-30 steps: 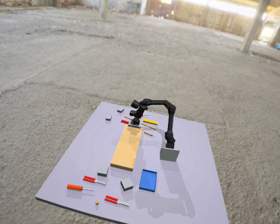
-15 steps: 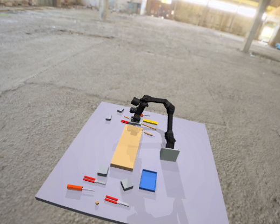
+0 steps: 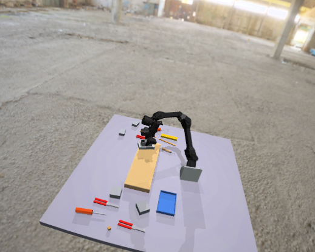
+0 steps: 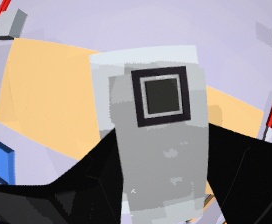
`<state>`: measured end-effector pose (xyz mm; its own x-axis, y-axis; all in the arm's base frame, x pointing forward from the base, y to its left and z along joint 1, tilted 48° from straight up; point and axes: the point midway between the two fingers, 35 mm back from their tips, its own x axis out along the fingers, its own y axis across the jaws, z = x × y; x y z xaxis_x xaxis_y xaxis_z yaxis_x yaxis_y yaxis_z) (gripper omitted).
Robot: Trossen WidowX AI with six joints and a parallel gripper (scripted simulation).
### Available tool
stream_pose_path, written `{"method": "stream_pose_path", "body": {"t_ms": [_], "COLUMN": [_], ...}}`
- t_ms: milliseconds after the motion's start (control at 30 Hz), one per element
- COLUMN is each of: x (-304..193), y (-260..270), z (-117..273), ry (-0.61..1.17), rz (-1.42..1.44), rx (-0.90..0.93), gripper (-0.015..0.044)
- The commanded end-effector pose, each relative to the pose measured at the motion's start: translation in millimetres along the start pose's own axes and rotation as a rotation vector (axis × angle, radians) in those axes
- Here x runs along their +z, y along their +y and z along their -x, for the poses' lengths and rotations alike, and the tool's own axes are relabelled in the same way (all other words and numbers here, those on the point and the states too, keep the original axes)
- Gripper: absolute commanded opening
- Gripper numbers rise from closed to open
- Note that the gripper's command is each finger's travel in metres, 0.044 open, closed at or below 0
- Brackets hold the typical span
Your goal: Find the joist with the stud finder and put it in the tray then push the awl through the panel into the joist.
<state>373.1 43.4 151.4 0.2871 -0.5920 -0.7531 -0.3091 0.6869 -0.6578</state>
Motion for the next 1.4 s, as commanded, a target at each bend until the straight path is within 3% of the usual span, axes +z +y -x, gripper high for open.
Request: {"method": "stream_pose_path", "body": {"t_ms": [0, 633, 1367], "x": [16, 16, -84], "y": [46, 236, 415], "z": [0, -10, -40], "ry": [-0.020, -0.018, 0.061], "rz": [0.116, 0.583, 1.096], "rx": [0.052, 0.208, 0.303], "gripper": [0.0000, 0.0000, 0.0000]}}
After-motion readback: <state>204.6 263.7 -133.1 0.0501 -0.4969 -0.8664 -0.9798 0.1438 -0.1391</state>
